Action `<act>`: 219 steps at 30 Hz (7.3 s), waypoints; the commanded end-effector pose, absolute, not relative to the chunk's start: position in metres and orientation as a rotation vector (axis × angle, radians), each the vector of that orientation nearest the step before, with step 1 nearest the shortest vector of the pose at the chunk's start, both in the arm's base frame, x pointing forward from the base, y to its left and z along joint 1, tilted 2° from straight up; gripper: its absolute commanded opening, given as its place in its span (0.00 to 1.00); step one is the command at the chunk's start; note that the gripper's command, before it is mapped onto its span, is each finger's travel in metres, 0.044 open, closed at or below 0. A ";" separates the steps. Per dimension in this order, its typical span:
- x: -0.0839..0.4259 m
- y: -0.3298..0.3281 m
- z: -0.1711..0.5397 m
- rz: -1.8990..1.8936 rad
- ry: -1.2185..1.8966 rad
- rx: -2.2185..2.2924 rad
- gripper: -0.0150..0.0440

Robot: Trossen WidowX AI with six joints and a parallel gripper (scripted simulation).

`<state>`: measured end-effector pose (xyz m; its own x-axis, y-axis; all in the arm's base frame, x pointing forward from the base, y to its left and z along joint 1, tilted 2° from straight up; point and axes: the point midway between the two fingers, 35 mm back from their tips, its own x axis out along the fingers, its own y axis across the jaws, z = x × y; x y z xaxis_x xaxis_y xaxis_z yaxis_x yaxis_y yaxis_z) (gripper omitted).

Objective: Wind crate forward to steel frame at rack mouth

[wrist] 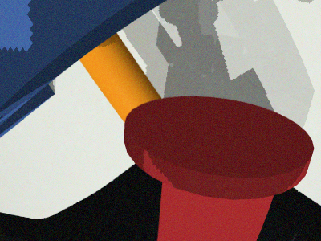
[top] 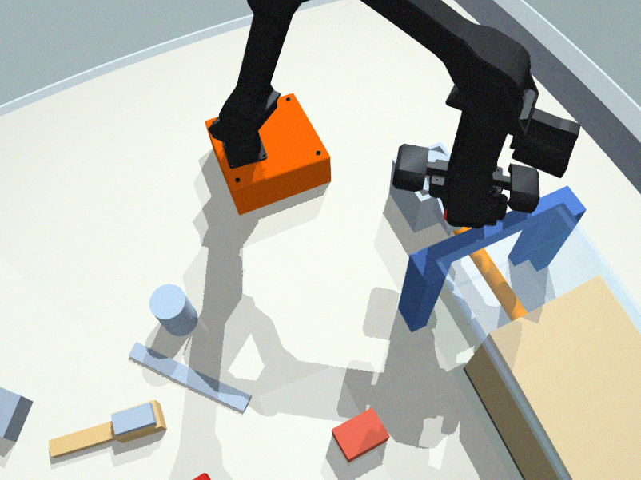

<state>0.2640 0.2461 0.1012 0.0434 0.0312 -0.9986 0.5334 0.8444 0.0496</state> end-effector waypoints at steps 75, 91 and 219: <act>0.200 0.355 0.105 -0.379 1.509 0.490 0.25; 0.175 0.361 0.105 -0.379 1.512 0.491 0.25; 0.072 0.219 0.091 -0.392 1.518 0.479 0.25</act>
